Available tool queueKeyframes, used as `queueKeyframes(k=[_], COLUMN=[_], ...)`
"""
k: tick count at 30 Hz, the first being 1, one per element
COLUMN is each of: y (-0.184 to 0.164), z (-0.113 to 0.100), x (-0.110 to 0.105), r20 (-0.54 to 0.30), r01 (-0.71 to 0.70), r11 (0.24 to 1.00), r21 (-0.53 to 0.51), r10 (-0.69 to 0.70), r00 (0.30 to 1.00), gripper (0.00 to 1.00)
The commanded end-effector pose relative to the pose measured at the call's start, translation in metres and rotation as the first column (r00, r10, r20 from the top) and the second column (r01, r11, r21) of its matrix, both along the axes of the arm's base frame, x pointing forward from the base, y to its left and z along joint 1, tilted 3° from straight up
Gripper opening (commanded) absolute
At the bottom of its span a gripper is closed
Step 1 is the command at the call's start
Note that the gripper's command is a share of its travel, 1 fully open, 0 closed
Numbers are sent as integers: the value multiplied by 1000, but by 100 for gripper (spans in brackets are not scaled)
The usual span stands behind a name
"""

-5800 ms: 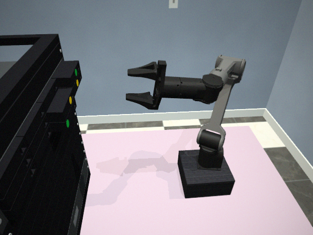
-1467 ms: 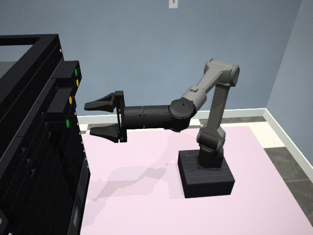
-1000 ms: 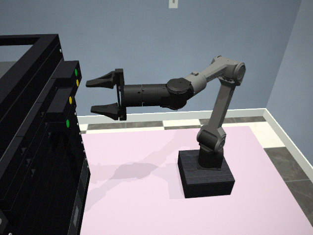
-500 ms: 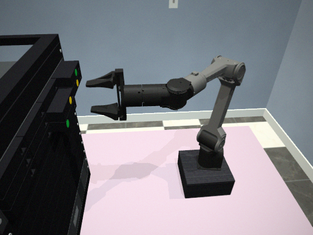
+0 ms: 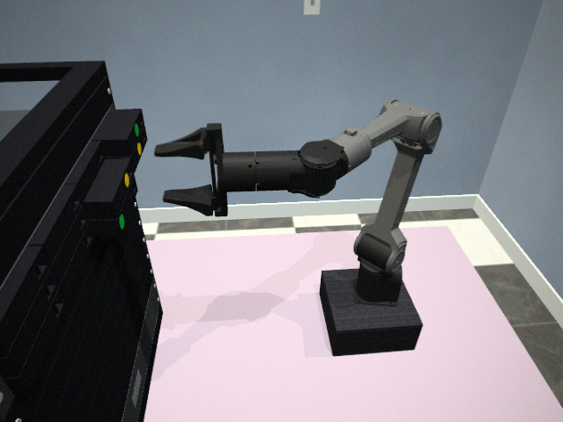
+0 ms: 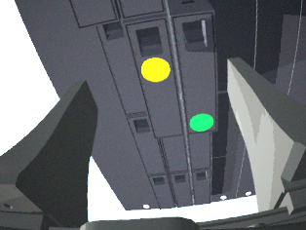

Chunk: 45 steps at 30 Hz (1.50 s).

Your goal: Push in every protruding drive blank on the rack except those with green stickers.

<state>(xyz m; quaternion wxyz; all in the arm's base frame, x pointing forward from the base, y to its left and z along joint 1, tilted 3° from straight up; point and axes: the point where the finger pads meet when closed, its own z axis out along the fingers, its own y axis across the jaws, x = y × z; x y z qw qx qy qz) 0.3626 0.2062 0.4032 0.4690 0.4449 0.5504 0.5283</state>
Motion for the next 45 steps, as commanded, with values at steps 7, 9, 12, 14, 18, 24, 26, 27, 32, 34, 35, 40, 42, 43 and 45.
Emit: queueKeyframes(k=[7,9,12,14,18,24,26,27,32,34,35,40,42,43,45], y=[0,0,0,0,0,0,-1,-3,-33,-50,-58,-78,-86,-89,-91], z=[1,1,1,1,1,1,1,1,7,11,12,16,18,18,18], x=[0,0,0,0,0,0,0,0,5,8,9,13,14,14,15], r20=[1,1,1,1,1,1,1,1,1,1,1,1,1,1,1], r01=[-2,-2,-2,-2,-2,-2,-2,-2,-2,-2,-2,-2,-2,-2,-2], r11=[1000,1000,1000,1000,1000,1000,1000,1000,1000,1000,1000,1000,1000,1000,1000], r21=[0,0,0,0,0,0,0,0,0,0,0,0,0,0,0], r10=[2,2,2,2,2,2,2,2,2,2,2,2,2,2,2], r00=[1000,1000,1000,1000,1000,1000,1000,1000,1000,1000,1000,1000,1000,1000,1000], gripper=[100,100,100,100,100,100,100,100,100,100,100,100,100,100,100])
